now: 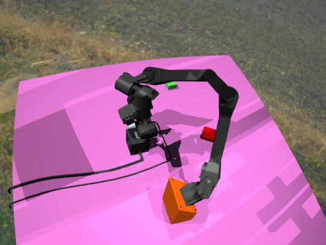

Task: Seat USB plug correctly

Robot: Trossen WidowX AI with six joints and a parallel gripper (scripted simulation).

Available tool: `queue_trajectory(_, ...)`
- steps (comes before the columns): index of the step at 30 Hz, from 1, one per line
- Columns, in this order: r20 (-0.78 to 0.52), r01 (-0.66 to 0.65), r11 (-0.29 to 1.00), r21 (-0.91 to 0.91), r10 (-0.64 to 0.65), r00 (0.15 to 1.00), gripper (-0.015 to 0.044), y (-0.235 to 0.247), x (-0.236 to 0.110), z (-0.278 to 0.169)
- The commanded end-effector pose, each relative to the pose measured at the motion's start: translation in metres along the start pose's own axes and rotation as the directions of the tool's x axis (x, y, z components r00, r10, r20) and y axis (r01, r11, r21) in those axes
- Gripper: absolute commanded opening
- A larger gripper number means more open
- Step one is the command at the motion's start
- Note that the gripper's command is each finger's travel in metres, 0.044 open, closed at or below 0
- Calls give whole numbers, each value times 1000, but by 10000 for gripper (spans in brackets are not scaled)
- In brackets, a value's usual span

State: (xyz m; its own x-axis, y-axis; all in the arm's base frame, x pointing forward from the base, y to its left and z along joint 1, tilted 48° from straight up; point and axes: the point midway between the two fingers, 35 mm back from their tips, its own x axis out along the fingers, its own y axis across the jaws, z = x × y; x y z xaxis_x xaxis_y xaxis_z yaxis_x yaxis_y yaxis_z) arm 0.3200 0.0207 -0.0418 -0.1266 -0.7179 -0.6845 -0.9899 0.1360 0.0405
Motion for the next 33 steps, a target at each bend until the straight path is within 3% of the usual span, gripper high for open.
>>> queue_trajectory(1, 4, 2, 1000, 5, -2, 1000, 0, -1, -4, 0)
queue_trajectory(33, 5, 1, 1000, 5, -1, 1000, 0, -1, -26, 0)
